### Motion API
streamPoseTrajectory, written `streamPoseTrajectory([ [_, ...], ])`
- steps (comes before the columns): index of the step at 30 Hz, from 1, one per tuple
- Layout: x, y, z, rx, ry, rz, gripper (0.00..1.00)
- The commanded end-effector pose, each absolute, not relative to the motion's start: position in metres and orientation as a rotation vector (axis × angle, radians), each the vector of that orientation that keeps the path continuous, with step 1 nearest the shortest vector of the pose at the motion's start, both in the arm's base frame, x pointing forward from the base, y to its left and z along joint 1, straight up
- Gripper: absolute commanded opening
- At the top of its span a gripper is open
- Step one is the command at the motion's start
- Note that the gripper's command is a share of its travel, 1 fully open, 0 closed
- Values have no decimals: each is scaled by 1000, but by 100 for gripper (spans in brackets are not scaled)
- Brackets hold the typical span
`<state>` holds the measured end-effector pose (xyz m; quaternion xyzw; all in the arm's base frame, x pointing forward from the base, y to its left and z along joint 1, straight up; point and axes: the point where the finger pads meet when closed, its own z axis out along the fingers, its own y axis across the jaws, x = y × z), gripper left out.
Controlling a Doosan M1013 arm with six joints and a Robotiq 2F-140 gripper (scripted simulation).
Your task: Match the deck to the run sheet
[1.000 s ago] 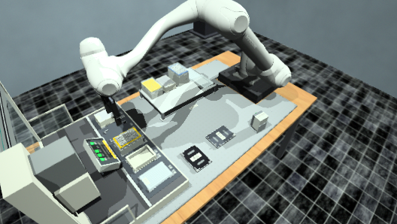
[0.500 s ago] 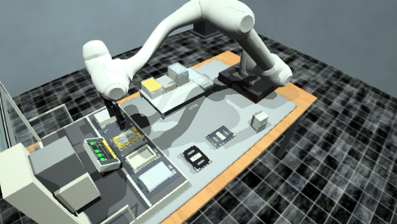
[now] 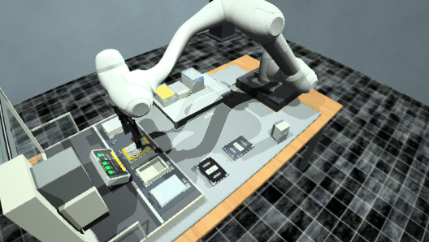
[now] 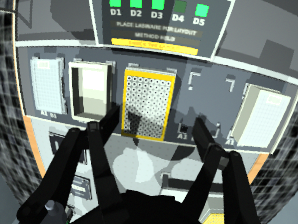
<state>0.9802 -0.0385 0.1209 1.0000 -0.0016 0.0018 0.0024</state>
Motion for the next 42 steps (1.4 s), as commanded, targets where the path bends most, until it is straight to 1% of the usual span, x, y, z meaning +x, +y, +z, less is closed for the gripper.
streamPoseTrajectory([
  [1, 981, -26, 122, 3137, -5, 9, 79],
  [3, 981, -17, 122, 3137, -5, 9, 79],
  [37, 981, -17, 123, 3137, -5, 9, 79],
  [42, 981, 8, 122, 3137, -5, 9, 79],
])
